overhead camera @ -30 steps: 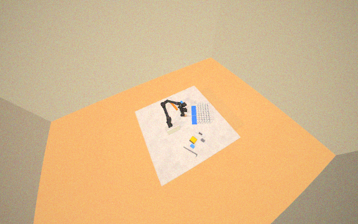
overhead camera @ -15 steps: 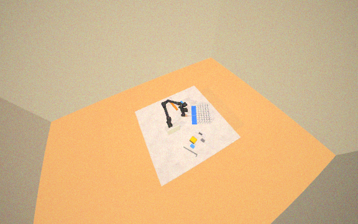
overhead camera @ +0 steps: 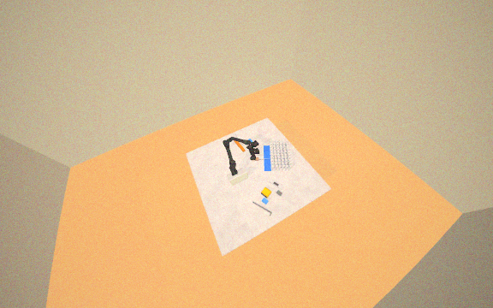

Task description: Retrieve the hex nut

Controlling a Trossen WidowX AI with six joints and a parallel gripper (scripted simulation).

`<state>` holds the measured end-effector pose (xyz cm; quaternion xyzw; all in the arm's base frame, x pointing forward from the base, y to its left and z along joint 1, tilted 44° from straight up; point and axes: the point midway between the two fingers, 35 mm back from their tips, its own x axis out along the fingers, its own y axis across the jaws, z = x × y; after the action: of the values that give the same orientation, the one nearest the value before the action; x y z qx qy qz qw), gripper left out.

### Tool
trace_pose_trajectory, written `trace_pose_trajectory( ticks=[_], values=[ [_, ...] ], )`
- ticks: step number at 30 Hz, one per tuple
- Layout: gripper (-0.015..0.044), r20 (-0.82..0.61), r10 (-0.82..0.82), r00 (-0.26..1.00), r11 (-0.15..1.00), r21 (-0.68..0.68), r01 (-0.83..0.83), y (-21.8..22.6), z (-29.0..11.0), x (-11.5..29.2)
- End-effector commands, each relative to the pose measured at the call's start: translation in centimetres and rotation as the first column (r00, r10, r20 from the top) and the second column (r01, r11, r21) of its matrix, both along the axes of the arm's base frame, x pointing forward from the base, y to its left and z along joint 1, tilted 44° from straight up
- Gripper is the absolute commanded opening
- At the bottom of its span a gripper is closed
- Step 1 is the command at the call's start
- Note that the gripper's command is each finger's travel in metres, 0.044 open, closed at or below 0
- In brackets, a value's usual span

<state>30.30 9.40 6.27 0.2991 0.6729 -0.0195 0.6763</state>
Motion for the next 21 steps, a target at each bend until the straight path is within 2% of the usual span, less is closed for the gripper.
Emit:
trace_pose_trajectory(
  ticks=[1, 21],
  values=[
    [0.0000, 0.018, -0.002, 1.000, 1.000, 0.003, 0.002, -0.2, 0.3, 0.7],
    [0.0000, 0.018, -0.002, 1.000, 1.000, 0.003, 0.002, -0.6, -0.1, 1.9]
  ],
)
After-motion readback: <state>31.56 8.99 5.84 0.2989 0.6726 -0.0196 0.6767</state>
